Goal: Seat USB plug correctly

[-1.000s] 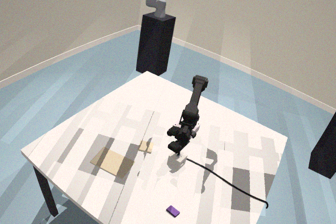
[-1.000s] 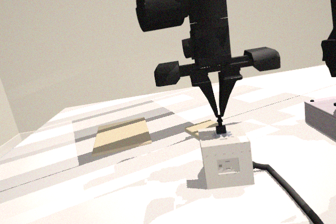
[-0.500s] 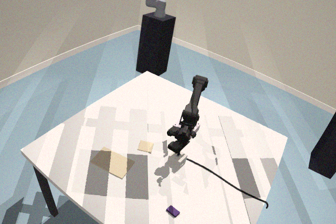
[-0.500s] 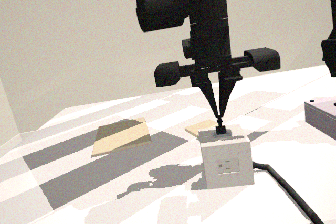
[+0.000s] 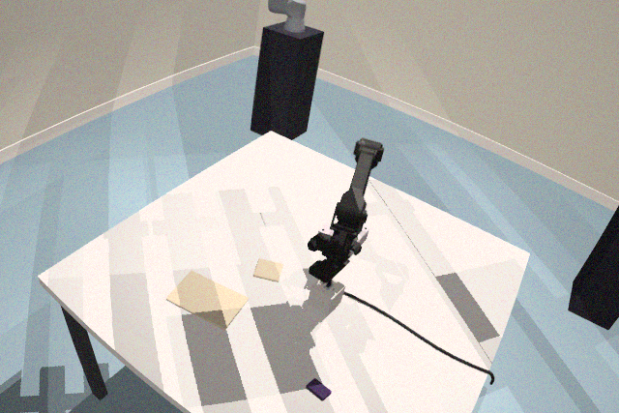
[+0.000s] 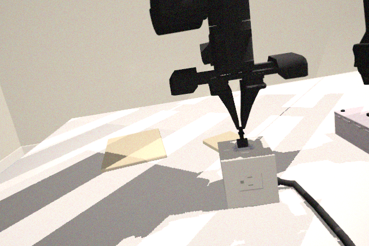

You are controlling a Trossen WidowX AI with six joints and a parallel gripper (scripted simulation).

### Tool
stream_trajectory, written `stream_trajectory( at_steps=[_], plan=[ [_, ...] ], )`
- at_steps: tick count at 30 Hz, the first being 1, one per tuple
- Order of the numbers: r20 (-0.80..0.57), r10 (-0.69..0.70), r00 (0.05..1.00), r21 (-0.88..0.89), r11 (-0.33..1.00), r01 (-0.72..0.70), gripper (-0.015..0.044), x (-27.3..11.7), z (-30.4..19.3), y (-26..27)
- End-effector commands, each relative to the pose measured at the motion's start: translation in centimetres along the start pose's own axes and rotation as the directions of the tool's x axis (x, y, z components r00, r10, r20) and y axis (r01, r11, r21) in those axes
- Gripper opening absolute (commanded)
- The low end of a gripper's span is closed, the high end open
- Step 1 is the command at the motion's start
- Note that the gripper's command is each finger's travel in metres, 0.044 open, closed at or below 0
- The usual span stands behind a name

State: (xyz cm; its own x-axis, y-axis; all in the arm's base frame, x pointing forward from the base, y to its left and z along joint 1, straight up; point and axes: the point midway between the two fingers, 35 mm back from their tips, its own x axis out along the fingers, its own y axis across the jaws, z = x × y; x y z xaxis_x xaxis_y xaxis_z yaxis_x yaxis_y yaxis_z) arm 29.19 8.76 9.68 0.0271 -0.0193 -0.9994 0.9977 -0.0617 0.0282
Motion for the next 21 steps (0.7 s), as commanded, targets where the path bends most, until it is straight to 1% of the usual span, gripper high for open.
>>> stream_trajectory(
  at_steps=[1, 21],
  plan=[
    [0.006, -0.003, 1.000, -0.003, 1.000, 0.003, 0.0000, 0.33, 0.06, 0.00],
    [0.006, -0.003, 1.000, -0.003, 1.000, 0.003, 0.0000, 0.56, 0.05, 0.00]
  ],
)
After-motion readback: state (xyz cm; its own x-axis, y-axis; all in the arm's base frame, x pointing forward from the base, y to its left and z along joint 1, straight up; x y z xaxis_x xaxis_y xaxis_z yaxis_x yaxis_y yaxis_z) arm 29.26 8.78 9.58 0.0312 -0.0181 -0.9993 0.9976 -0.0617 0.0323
